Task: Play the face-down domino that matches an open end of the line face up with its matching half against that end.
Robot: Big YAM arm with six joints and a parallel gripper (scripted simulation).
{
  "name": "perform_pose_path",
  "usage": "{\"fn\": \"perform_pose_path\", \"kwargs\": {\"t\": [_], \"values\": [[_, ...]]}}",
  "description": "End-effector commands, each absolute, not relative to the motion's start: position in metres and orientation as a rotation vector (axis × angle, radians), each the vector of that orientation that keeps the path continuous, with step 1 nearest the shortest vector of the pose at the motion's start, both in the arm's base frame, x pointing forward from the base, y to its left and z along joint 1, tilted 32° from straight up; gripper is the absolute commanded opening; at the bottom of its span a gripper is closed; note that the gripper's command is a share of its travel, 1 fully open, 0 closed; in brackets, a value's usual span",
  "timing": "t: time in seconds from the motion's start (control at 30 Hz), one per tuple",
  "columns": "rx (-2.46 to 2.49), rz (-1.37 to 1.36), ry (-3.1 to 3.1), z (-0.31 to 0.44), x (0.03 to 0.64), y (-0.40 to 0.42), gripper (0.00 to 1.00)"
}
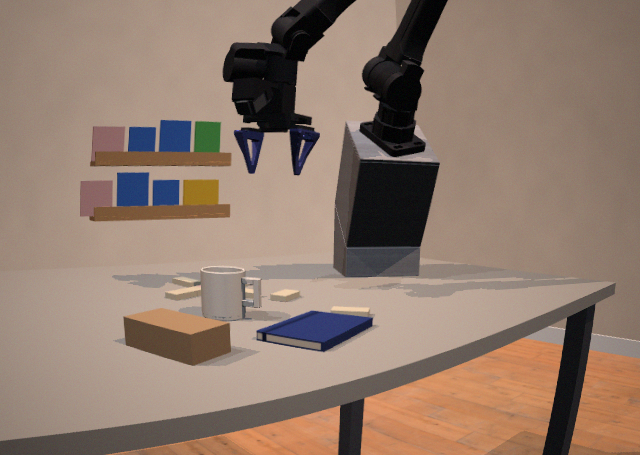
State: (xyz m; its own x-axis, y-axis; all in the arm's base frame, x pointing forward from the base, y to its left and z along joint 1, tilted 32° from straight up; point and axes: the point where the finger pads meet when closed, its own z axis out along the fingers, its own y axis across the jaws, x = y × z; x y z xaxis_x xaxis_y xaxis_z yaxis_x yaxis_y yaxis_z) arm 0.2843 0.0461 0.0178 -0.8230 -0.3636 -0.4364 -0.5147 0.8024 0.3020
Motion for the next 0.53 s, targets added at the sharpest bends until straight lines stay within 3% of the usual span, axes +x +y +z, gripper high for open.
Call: {"fn": "perform_pose_path", "kwargs": {"t": [0.0,0.5], "values": [[-0.665,0.580,2.622,0.0211,0.2888,0.0450,0.93],[-0.664,0.583,2.626,0.0194,0.2861,0.0454,0.93]]}}
